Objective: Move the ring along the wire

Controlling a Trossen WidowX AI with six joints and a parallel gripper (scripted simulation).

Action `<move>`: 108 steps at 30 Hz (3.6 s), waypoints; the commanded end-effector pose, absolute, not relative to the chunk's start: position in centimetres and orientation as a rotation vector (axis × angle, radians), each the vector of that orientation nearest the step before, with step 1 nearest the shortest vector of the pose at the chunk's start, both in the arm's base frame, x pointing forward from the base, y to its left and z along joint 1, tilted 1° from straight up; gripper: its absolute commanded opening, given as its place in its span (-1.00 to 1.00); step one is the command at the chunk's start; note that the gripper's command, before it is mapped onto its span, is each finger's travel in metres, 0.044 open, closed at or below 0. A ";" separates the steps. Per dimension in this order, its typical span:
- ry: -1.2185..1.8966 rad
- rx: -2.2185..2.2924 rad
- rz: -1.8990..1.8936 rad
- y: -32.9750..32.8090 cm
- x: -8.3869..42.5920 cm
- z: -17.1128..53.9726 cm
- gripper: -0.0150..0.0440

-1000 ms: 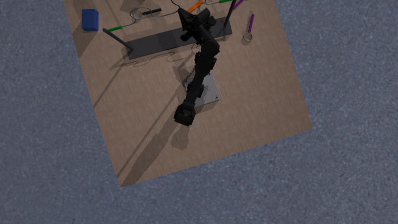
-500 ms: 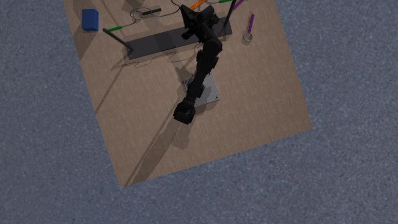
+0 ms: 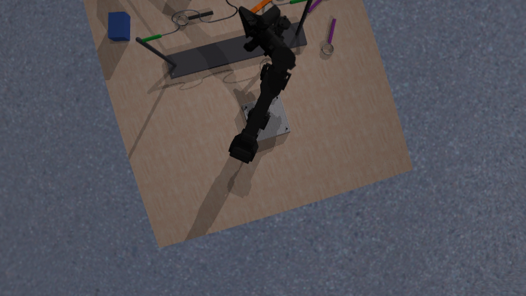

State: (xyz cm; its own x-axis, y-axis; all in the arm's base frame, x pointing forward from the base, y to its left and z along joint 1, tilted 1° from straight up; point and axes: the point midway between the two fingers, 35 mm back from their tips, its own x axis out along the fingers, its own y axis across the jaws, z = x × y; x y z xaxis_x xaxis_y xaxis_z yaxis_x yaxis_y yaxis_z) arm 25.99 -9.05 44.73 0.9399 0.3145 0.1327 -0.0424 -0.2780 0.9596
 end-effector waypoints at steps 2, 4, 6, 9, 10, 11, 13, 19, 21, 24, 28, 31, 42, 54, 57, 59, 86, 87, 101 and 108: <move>0.220 1.760 0.331 -9.0 26.0 44.7 -1.00; 0.227 1.736 0.323 -9.0 26.0 44.6 -1.00; 0.233 1.713 0.314 -8.9 26.0 44.5 -1.00; 0.244 1.678 0.301 -8.9 26.0 44.4 -1.00; 0.247 1.666 0.297 -8.9 26.0 44.3 -1.00; 0.250 1.654 0.292 -8.9 26.0 44.3 -1.00; 0.257 1.630 0.284 -8.9 26.0 44.2 -1.00; 0.277 1.560 0.257 -8.9 26.0 43.9 -1.00; 0.283 1.536 0.249 -8.9 26.0 43.9 -1.00; 0.293 1.500 0.235 -8.9 26.0 43.7 -1.00; 0.305 1.453 0.218 -8.9 26.0 43.5 -1.00; 0.314 1.417 0.204 -8.9 26.0 43.4 -1.00; 0.346 1.287 0.155 -9.0 26.0 42.9 -1.00; 0.378 1.144 0.101 -9.1 26.0 42.4 -1.00; 0.385 1.108 0.087 -9.2 26.0 42.3 -1.00; 0.390 1.084 0.078 -9.2 26.0 42.2 -1.00; 0.447 0.750 -0.051 -9.9 25.8 41.3 -1.00; 0.449 0.738 -0.055 -9.9 25.8 41.2 -1.00; 0.469 0.567 -0.120 -10.4 25.8 40.9 -1.00; 0.478 0.481 -0.152 -10.7 25.7 40.7 -1.00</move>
